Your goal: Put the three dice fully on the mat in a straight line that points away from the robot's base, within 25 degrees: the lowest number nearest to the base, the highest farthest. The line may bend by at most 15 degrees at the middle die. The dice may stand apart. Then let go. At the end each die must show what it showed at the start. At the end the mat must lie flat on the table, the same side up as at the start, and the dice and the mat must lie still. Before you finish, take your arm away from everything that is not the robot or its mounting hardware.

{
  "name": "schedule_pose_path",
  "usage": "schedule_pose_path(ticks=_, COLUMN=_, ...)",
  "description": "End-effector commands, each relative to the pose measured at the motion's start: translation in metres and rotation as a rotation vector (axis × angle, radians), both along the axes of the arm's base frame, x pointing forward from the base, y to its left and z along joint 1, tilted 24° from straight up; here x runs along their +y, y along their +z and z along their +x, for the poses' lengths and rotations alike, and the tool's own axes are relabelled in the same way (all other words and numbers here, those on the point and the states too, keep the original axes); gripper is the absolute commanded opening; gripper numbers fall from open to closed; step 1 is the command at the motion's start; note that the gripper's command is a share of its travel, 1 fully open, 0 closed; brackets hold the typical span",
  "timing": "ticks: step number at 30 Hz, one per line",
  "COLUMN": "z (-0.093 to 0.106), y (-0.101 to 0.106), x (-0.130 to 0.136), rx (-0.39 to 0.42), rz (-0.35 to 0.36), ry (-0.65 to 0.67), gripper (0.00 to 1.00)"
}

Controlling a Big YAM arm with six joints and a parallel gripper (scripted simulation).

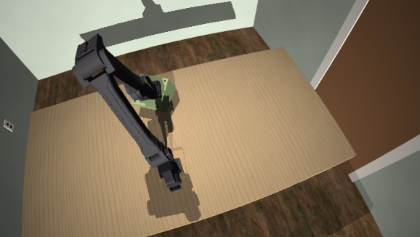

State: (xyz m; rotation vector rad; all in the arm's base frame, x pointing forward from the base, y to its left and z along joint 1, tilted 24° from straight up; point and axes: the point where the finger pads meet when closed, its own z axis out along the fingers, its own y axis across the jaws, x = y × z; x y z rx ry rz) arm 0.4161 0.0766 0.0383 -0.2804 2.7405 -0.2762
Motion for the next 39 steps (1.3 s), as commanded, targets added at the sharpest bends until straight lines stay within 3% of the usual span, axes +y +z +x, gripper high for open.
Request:
schedule_pose_path(ticks=1, z=0.0208, y=0.0131, x=-0.0001, rx=-0.046, rz=0.011, ry=-0.002, gripper=0.11)
schedule_pose_path(ticks=39, z=0.0186, y=0.0064, x=-0.0013, rx=-0.035, rz=0.008, ry=-0.001, gripper=0.11)
